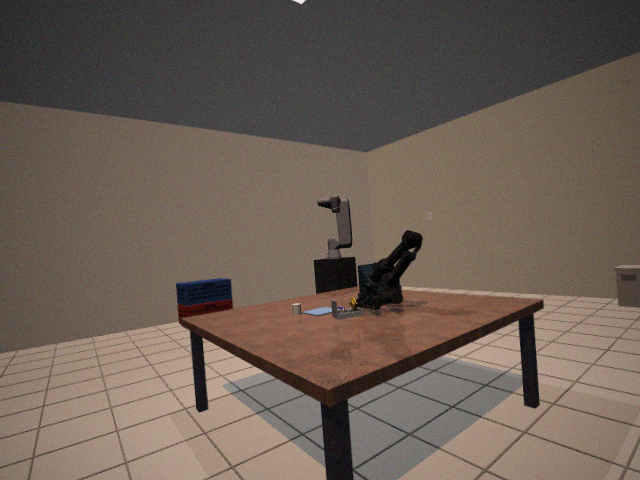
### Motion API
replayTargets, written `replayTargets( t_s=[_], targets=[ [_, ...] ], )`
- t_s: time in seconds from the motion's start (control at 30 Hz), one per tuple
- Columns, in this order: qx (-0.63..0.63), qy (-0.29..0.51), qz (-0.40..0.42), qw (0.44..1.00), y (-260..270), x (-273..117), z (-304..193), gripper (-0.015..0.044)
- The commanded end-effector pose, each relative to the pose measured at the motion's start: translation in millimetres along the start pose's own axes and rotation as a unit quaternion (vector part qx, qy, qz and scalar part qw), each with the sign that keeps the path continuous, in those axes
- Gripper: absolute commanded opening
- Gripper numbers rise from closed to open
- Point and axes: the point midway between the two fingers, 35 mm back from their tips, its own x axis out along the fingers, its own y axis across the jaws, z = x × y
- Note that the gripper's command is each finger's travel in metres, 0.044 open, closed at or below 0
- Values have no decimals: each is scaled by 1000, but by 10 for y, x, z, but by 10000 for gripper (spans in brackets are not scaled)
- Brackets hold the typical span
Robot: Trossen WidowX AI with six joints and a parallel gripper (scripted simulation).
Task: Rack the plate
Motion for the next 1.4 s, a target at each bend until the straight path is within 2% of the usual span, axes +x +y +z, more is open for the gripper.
replayTargets(
  t_s=[0.0, 0.13, 0.17, 0.37, 0.97, 1.1, 1.37],
  targets=[
    [0, 0, 0, 1000, 0, 0, 0, 289],
    [0, 0, 0, 1000, 0, 0, 0, 394],
    [0, 0, 0, 1000, 0, 0, 0, 400],
    [0, 0, -1, 1000, 18, 2, 38, 400],
    [-11, -5, -6, 1000, 190, -52, 1083, 400],
    [-15, -6, -5, 1000, 222, -46, 1162, 400],
    [-122, 25, -61, 990, 121, 123, 1169, 400]
  ],
)
